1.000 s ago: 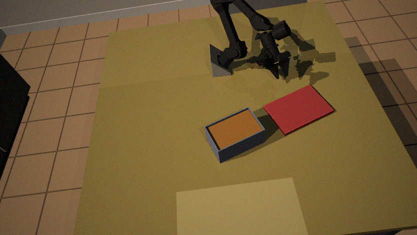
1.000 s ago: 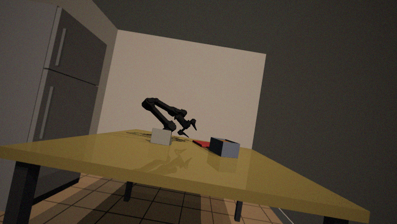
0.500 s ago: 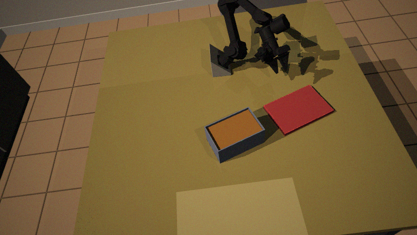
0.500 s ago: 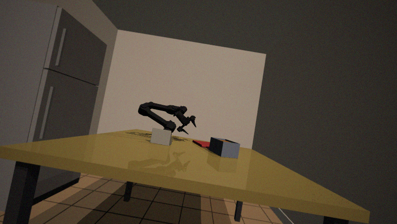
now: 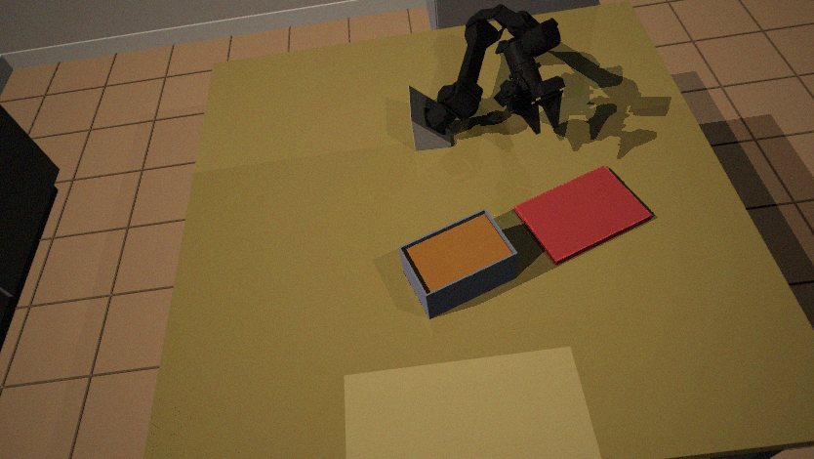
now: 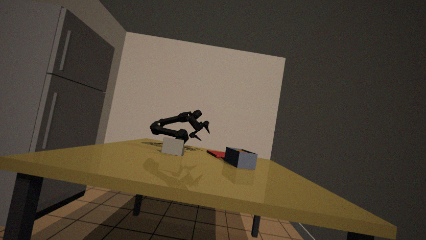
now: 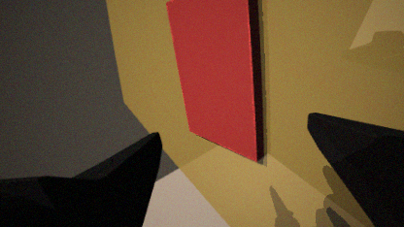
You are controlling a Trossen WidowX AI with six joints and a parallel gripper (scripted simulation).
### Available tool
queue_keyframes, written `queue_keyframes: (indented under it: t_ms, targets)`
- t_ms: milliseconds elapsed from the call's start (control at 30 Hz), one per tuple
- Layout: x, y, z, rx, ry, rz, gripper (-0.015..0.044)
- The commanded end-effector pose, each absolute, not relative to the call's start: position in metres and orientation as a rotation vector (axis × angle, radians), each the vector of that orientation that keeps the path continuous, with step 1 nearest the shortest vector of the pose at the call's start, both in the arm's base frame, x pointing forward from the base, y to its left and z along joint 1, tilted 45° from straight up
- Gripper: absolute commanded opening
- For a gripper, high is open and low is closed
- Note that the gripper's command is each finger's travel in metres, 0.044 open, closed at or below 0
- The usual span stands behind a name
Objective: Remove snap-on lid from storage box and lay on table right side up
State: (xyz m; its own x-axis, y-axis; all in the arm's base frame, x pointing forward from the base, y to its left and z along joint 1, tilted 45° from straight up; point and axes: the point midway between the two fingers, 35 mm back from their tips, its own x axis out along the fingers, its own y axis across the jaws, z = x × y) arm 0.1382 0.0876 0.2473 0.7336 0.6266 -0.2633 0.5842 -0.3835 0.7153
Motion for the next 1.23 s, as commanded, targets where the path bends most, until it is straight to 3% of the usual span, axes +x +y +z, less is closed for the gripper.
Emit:
queue_keyframes:
  t_ms: [0,1133,1200]
  targets:
    - [0.136,0.0837,0.251,2.087,0.92,0.068,0.044]
    - [0.1367,0.082,0.2501,2.098,0.912,0.081,0.044]
    - [0.1367,0.082,0.2501,2.098,0.912,0.081,0.0387]
